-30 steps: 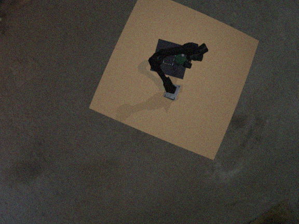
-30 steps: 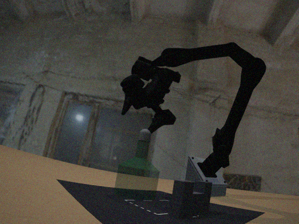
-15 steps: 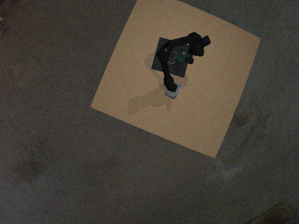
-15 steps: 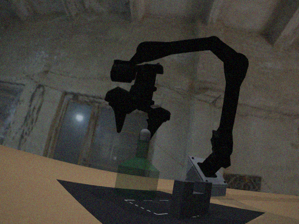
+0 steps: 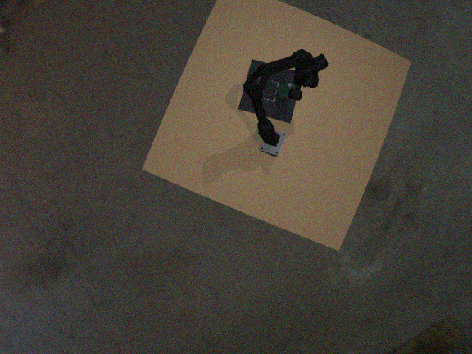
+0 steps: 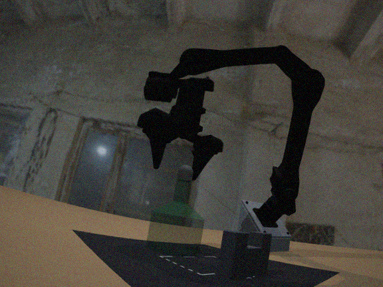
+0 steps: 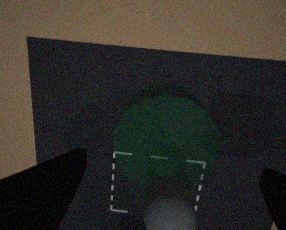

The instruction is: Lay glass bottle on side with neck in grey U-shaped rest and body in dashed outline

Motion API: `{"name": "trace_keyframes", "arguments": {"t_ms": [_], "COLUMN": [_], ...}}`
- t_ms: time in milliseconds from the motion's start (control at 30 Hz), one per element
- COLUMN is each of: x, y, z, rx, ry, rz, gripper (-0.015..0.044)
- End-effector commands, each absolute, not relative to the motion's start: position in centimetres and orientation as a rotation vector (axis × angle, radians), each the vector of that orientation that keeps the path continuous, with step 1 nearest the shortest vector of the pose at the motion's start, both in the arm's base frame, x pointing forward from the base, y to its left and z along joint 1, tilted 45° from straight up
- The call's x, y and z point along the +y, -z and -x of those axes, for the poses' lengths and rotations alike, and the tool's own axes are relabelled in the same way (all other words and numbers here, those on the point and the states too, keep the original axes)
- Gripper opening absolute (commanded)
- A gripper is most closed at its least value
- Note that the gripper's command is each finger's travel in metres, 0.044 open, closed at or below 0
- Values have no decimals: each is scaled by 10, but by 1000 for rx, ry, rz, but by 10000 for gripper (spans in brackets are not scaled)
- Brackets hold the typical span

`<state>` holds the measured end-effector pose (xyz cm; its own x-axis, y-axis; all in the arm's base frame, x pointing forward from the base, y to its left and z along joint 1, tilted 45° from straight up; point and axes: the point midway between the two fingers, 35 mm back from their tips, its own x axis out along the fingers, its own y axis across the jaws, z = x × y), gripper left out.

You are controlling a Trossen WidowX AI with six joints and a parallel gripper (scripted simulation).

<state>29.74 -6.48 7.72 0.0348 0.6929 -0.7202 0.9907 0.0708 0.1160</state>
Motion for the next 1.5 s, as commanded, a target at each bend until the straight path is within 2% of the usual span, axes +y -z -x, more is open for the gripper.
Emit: {"name": "trace_keyframes", "arguments": {"t_ms": [0, 433, 867, 1467], "x": [-58, -44, -44, -44], "y": [-82, -95, -95, -95], "z": [-295, -292, -292, -292], "rx": [1728, 1729, 1729, 1729], "ry": [602, 602, 602, 602], "rz": [-1690, -1691, -1691, -1691], "gripper": [440, 440, 108, 108]}}
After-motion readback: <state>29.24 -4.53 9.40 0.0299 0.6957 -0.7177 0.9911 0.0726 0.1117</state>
